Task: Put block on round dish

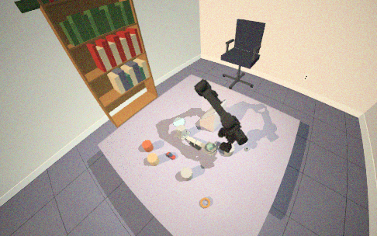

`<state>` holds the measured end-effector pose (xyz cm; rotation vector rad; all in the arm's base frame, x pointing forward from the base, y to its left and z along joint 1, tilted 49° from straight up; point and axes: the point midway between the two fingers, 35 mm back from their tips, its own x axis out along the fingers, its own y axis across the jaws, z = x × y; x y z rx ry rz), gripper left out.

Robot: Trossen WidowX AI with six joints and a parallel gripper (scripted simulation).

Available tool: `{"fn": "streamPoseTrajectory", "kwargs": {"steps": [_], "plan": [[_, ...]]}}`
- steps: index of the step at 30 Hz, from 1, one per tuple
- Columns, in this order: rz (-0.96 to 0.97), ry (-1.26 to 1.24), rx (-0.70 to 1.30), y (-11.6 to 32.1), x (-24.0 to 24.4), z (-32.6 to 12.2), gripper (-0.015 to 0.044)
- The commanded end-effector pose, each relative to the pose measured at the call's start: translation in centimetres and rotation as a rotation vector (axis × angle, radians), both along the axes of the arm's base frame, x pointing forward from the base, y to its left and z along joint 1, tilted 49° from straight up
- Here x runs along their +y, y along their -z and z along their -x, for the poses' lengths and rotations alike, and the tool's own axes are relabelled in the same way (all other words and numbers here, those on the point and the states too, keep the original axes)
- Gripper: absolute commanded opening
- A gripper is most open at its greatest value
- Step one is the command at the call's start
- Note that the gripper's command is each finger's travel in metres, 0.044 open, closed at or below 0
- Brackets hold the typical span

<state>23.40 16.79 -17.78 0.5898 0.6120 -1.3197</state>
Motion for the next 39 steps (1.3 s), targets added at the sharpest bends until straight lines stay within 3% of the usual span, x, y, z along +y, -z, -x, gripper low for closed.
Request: {"fn": "streamPoseTrajectory", "kwargs": {"steps": [1, 39], "plan": [[0.009, -0.071, 0.064, -0.8, 0.2, -0.5, 0.026], [0.208, -0.973, 1.002, -5.3, -2.0, -3.9, 0.026]]}}
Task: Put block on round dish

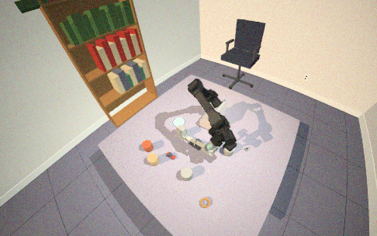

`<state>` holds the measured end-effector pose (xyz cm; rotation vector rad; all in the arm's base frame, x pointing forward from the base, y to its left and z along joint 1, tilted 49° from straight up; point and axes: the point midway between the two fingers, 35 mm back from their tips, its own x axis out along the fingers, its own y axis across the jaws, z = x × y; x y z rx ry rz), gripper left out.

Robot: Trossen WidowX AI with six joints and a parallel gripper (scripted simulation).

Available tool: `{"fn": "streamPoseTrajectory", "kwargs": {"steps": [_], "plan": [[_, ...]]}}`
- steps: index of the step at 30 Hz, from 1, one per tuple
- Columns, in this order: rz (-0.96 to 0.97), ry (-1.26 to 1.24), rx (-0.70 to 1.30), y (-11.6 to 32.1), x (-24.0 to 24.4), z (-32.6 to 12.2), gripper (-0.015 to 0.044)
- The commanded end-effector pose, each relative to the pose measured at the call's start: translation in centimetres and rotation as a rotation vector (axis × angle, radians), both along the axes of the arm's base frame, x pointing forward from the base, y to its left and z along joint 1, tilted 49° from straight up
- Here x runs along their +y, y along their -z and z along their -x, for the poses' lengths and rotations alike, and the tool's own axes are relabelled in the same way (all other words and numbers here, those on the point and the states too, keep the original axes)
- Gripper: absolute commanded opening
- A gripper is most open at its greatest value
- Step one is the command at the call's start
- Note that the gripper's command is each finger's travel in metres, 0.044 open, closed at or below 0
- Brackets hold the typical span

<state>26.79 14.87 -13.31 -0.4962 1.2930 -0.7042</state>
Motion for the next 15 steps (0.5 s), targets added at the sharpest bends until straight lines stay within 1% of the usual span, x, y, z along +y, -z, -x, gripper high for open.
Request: {"fn": "streamPoseTrajectory", "kwargs": {"steps": [1, 15], "plan": [[0.017, -0.102, 0.097, -0.9, -0.1, -0.6, 0.026], [0.084, -0.427, 0.451, -2.6, -1.2, -1.8, 0.026]]}}
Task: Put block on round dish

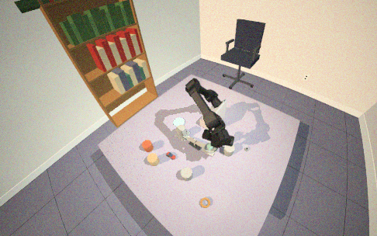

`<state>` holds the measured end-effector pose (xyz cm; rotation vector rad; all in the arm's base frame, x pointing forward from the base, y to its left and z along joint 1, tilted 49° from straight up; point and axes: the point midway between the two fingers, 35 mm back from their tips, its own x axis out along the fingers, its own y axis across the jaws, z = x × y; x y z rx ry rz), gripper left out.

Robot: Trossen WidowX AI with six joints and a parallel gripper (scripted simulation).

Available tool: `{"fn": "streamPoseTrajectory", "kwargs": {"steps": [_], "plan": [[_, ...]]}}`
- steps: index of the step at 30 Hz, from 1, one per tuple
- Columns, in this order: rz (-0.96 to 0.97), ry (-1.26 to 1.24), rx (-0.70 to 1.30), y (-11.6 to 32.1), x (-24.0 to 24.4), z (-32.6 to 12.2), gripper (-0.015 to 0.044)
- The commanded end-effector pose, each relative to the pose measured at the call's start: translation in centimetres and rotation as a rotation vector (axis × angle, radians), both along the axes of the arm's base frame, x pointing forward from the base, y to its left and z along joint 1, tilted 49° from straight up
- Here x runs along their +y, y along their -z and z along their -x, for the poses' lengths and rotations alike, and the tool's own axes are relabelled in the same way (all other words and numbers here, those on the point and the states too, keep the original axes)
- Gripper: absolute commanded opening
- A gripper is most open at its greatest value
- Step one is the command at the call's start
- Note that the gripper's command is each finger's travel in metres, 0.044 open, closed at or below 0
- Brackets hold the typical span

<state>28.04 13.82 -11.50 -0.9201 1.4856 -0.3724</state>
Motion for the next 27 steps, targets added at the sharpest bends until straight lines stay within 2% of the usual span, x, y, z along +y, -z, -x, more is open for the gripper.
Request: {"fn": "streamPoseTrajectory", "kwargs": {"steps": [1, 20, 27], "plan": [[0.016, -0.101, 0.098, -1.0, -0.2, -0.6, 0.026], [0.099, -0.531, 0.583, -3.3, -1.8, -2.0, 0.026], [0.101, -0.546, 0.6, -3.4, -1.8, -2.0, 0.026]]}}
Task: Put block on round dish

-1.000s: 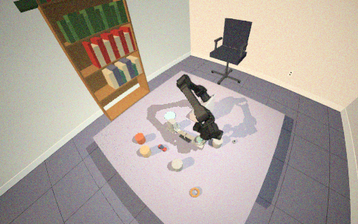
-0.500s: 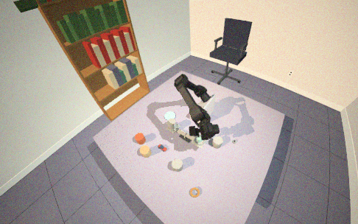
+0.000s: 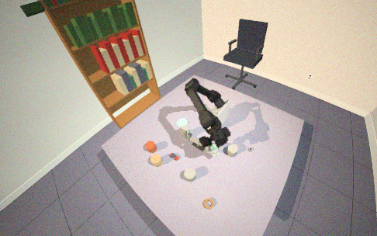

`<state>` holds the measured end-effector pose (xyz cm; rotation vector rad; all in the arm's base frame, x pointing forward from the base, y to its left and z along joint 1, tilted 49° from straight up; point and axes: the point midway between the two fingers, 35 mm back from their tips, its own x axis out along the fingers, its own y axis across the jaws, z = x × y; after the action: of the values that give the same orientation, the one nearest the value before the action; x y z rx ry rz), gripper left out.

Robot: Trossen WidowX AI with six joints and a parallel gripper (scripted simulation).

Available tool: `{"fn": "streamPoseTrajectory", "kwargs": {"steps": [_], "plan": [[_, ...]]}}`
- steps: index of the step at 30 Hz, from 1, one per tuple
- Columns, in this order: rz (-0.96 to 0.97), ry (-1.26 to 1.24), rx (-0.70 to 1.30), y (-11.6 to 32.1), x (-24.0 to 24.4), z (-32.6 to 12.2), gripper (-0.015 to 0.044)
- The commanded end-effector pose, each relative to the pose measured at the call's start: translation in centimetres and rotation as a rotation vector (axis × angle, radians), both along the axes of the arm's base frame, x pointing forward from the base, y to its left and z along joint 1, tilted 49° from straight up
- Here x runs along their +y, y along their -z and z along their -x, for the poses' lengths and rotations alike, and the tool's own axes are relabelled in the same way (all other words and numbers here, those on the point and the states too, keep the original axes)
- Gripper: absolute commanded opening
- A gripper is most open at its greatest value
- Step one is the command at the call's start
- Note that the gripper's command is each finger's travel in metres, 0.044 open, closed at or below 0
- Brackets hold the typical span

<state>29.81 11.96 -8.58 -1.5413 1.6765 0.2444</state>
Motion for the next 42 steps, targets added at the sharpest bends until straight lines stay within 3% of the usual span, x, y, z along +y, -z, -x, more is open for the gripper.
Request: {"fn": "streamPoseTrajectory", "kwargs": {"steps": [1, 32, 36, 42], "plan": [[0.001, -0.017, 0.007, -0.4, -0.1, -0.3, 0.026], [0.003, -0.017, 0.006, 3.0, -3.9, -0.8, 0.026], [0.003, -0.017, 0.006, 3.0, -3.9, -0.8, 0.0155], [0.003, -0.017, 0.006, 3.0, -3.9, -0.8, 0.0115]]}}
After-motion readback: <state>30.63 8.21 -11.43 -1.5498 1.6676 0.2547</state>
